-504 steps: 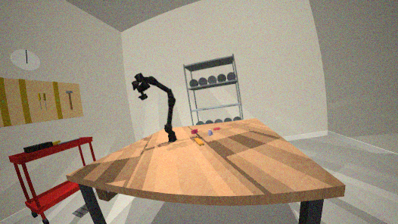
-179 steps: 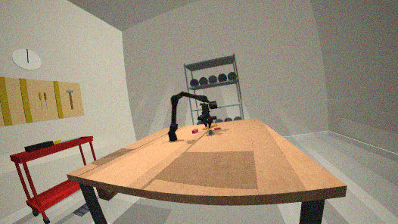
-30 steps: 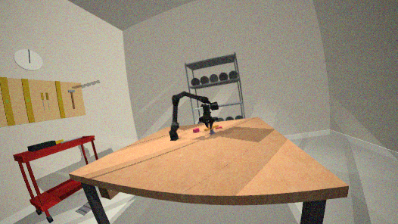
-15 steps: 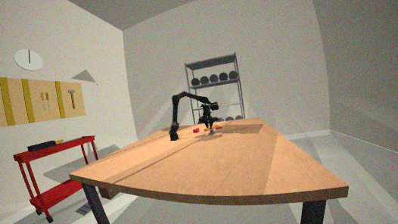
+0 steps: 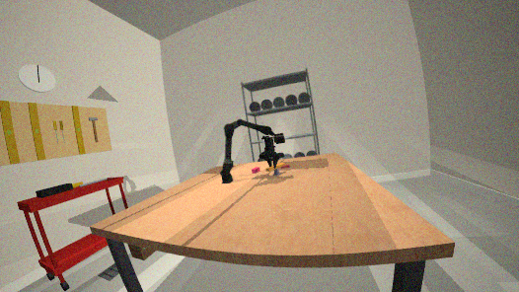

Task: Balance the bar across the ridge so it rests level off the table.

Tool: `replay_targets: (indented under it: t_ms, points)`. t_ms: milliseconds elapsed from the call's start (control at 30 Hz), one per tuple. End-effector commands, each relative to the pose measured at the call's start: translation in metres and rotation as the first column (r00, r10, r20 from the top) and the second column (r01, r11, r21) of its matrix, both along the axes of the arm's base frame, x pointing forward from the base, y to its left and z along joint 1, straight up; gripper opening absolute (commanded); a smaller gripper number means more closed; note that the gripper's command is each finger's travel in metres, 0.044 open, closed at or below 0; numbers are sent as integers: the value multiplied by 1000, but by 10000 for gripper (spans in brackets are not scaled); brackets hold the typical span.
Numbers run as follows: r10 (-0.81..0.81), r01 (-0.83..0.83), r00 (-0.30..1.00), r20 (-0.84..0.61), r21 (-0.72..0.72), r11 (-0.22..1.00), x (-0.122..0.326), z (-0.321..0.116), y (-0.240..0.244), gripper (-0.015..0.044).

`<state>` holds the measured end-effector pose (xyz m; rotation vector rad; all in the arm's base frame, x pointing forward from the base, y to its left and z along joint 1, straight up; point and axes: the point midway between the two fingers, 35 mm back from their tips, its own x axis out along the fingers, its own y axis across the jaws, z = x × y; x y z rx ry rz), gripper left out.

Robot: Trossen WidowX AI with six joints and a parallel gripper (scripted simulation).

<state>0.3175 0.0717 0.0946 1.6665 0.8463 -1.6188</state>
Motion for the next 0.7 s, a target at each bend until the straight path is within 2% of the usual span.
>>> replay_targets:
  t_ms: [0,100,133,667]
  points:
    - [0,0,1000,0,0,1000,0,0,0,79]
    - [0,0,1000,0,0,1000,0,0,0,157]
    - [0,0,1000,0,0,1000,0,0,0,167]
    - [0,0,1000,0,0,1000,0,0,0,168]
